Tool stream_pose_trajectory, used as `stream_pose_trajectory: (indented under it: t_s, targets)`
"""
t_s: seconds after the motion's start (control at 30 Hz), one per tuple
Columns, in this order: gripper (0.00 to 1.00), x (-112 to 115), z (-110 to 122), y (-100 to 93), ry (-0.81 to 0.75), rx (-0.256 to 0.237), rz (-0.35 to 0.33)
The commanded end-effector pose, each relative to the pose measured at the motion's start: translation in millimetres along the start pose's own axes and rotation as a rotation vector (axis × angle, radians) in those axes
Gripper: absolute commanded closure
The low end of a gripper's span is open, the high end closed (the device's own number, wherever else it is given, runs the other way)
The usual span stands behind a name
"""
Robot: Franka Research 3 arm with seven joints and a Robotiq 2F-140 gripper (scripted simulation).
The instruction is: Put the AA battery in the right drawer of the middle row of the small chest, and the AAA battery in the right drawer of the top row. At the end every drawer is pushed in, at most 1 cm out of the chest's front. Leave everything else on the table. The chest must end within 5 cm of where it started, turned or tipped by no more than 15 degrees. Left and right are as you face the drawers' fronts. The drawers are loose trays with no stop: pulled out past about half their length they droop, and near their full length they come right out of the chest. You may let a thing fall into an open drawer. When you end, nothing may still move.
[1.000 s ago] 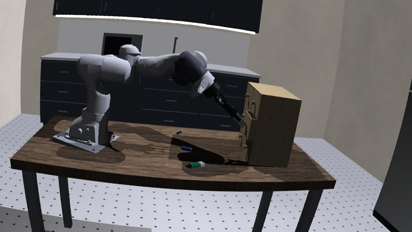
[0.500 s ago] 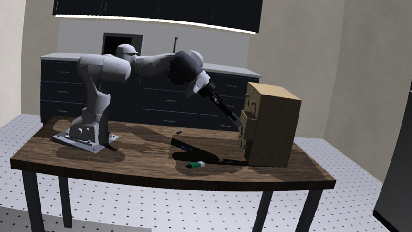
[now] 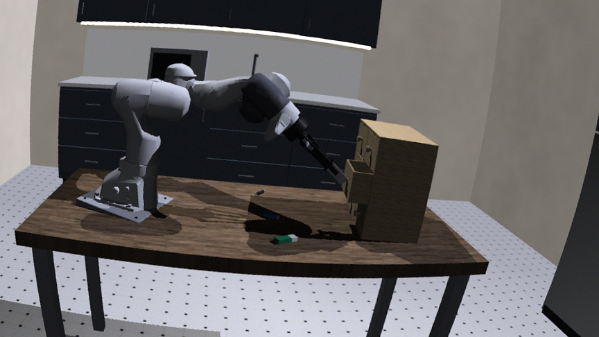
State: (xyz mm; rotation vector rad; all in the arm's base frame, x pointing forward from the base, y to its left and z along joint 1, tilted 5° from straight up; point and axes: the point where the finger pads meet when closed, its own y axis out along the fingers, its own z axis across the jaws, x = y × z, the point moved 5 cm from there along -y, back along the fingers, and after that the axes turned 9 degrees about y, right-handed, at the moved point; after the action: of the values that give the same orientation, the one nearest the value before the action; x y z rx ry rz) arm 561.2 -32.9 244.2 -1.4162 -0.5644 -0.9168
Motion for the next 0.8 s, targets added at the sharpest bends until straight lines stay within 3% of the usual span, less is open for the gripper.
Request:
stream_pose_trajectory:
  t_s: [0.0,0.77]
  targets:
    - [0.92,-1.9,-0.3,-2.6,-0.005,0.000,-0.002]
    - [0.92,-6.0,-0.9,-7.6,-0.005,0.000,-0.002]
